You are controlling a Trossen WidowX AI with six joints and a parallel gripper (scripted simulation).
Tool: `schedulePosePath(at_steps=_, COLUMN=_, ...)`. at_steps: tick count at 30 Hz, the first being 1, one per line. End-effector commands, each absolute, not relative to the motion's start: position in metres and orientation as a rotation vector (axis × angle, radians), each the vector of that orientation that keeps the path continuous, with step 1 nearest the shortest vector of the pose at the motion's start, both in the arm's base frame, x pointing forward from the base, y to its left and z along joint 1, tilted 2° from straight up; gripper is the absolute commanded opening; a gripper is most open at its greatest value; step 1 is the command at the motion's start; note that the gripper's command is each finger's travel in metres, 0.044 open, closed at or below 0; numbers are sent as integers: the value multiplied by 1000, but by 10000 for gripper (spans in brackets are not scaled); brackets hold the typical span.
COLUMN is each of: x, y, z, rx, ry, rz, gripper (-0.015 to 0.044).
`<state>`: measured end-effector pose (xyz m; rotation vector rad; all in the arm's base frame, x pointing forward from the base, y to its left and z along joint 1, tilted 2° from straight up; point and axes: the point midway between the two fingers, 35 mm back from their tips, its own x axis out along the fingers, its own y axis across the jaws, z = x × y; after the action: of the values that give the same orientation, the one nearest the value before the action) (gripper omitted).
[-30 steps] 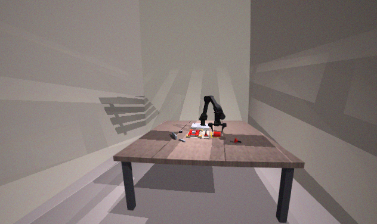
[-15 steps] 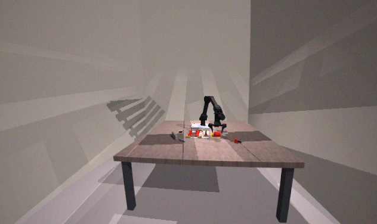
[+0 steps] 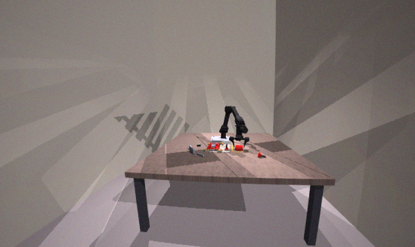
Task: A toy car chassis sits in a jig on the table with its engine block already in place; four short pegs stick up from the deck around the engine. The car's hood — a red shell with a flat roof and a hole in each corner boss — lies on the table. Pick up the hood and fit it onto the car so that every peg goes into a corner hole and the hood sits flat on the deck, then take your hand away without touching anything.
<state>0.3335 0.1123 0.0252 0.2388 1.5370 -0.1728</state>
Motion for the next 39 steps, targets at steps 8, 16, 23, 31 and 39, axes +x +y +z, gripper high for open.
schedulePosePath(at_steps=8, x=333, y=113, z=20, rx=246, ry=1537, rz=-175, gripper=440)
schedulePosePath(at_steps=16, x=334, y=113, z=18, rx=239, ry=1537, rz=-173, gripper=387)
schedulePosePath(at_steps=23, x=334, y=113, z=18, rx=239, ry=1537, rz=-173, gripper=302)
schedulePosePath(at_steps=31, x=333, y=112, z=20, rx=238, ry=1538, rz=-175, gripper=170)
schedulePosePath(at_steps=39, x=333, y=112, z=35, rx=238, ry=1537, rz=-175, gripper=0)
